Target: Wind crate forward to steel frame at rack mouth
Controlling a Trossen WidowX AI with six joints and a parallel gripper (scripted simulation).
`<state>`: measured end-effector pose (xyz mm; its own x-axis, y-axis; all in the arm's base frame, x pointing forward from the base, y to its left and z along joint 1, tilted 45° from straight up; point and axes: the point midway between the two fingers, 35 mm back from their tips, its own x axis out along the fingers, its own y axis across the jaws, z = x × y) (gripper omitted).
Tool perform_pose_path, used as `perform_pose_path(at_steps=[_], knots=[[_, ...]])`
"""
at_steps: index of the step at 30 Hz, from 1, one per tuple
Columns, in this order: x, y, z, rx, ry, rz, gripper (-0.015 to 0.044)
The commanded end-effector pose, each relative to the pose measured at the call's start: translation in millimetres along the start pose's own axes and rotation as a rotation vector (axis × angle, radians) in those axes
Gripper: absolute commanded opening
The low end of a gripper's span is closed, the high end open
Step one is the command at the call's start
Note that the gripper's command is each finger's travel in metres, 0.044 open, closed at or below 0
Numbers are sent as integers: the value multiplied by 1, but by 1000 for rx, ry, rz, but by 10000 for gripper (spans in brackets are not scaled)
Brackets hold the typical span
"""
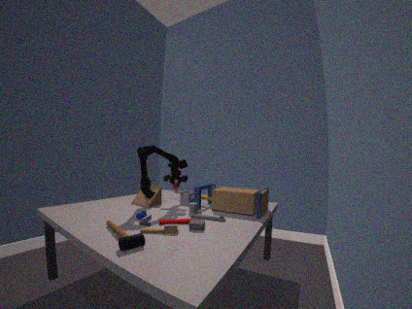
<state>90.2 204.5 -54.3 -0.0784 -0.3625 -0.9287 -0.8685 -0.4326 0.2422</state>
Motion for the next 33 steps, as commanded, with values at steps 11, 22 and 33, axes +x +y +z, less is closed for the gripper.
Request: perform_pose_path(at_steps=[11,22,33], knots=[[3,0,-3,-4,4,0,0],[2,-1,-5,-4,4,0,0],[-1,-7,-11,-4,5,-1,0]])
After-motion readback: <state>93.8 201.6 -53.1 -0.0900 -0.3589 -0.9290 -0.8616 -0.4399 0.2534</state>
